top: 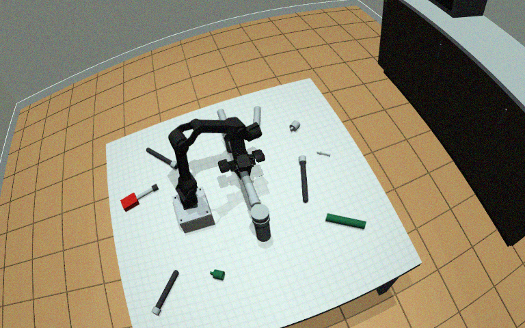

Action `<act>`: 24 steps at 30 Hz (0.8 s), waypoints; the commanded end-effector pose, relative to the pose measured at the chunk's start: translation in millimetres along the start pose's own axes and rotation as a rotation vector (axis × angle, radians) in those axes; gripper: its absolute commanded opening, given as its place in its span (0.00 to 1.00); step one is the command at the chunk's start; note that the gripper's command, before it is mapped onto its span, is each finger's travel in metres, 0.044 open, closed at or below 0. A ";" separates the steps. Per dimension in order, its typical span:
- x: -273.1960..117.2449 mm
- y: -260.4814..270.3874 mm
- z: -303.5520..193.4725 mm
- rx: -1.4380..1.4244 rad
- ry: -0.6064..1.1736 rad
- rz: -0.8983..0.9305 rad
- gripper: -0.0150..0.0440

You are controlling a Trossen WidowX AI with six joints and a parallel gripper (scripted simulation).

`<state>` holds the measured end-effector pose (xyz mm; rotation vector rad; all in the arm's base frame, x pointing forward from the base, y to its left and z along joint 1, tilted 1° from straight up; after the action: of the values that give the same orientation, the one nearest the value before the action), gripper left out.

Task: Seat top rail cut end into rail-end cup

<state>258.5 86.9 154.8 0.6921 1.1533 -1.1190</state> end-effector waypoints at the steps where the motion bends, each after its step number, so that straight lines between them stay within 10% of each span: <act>1: 0.4 -1.6 5.0 0.004 -0.021 -0.008 0.25; 24: -0.3 -0.4 0.5 0.001 -0.002 -0.001 0.25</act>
<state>258.6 86.9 154.8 0.6928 1.1532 -1.1184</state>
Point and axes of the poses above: the point midway between the two fingers, 35 mm back from their tips, its own x axis out along the fingers, its own y axis across the jaws, z = x × y, the point moved 10 cm from there along -x, back along the fingers, and after that the axes turned 15 degrees about -x, right-handed, at the moved point
